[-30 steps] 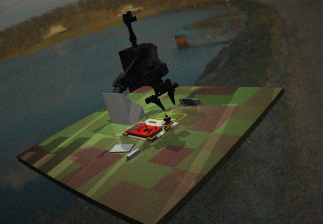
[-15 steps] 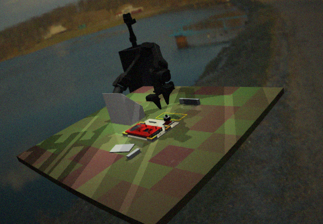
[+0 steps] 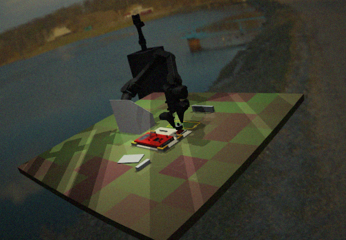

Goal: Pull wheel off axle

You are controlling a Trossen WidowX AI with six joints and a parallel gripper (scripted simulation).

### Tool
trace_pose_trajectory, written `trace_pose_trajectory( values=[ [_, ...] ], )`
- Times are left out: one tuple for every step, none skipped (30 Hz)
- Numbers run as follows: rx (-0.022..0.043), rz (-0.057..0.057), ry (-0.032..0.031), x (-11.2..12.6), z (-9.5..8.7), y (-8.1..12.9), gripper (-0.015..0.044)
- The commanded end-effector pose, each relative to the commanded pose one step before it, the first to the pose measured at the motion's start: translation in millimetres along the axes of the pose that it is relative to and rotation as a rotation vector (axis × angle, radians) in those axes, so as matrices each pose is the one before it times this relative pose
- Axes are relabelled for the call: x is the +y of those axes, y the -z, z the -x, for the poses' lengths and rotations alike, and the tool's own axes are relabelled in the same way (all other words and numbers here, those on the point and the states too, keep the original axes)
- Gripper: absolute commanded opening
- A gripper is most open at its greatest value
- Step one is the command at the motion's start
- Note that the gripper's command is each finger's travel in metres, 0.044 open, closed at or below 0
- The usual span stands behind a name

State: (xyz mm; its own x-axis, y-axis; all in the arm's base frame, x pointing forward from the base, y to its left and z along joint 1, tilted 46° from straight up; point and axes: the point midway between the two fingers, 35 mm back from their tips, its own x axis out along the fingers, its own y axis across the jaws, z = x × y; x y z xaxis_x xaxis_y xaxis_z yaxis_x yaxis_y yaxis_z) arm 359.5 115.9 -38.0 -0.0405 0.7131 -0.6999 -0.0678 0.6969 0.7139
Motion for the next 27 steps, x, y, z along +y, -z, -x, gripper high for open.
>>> trace_pose_trajectory(
  values=[
    [-0.00099,-0.0034,-0.00751,1.53,-12.07,0.85,0.0300],
    [0.00000,0.0000,0.00000,0.00,0.00,0.00,0.0300],
    [0.00000,0.0000,0.00000,0.00,0.00,0.00,0.0300],
    [0.00805,0.0029,0.00593,-0.49,2.81,1.25,0.0274],
    [0.00000,0.0000,0.00000,0.00,0.00,0.00,0.0247],
    [0.00000,0.0000,0.00000,0.00,0.00,0.00,0.0221],
    [0.00000,0.0000,0.00000,0.00,0.00,0.00,0.0215],
    [0.00000,0.0000,0.00000,0.00,0.00,0.00,0.0208],
    [0.00000,0.0000,0.00000,0.00,0.00,0.00,0.0201],
    [0.00000,0.0000,0.00000,0.00,0.00,0.00,0.0195],
    [0.00000,0.0000,0.00000,0.00,0.00,0.00,0.0188],
    [0.00000,0.0000,0.00000,0.00,0.00,0.00,0.0181],
    [0.00000,0.0000,0.00000,0.00,0.00,0.00,0.0175],
    [0.00000,0.0000,0.00000,0.00,0.00,0.00,0.0168],
    [0.00000,0.0000,0.00000,0.00,0.00,0.00,0.0161],
    [-0.00001,0.0000,0.00000,0.00,0.05,0.00,0.0135],
    [-0.00002,0.0000,-0.00001,0.00,0.11,-0.01,0.0109],
    [-0.00003,0.0000,-0.00001,-0.01,0.16,-0.01,0.0083],
    [-0.00005,0.0000,-0.00001,-0.01,0.22,-0.01,0.0056],
    [-0.00006,0.0000,-0.00001,-0.01,0.27,-0.02,0.0030],
    [-0.00007,0.0000,-0.00002,-0.01,0.31,-0.02,0.0004],
    [-0.00007,0.0000,-0.00002,-0.01,0.33,-0.02,0.0000],
    [-0.00007,0.0000,-0.00002,-0.01,0.33,-0.02,0.0000],
    [-0.00007,0.0000,-0.00002,-0.01,0.33,-0.02,0.0000],
    [-0.00007,0.0000,-0.00002,-0.01,0.33,-0.02,0.0000],
    [-0.00007,0.0000,-0.00002,-0.01,0.33,-0.02,0.0000],
    [-0.00007,0.0000,-0.00002,-0.01,0.33,-0.02,0.0000]
  ],
)
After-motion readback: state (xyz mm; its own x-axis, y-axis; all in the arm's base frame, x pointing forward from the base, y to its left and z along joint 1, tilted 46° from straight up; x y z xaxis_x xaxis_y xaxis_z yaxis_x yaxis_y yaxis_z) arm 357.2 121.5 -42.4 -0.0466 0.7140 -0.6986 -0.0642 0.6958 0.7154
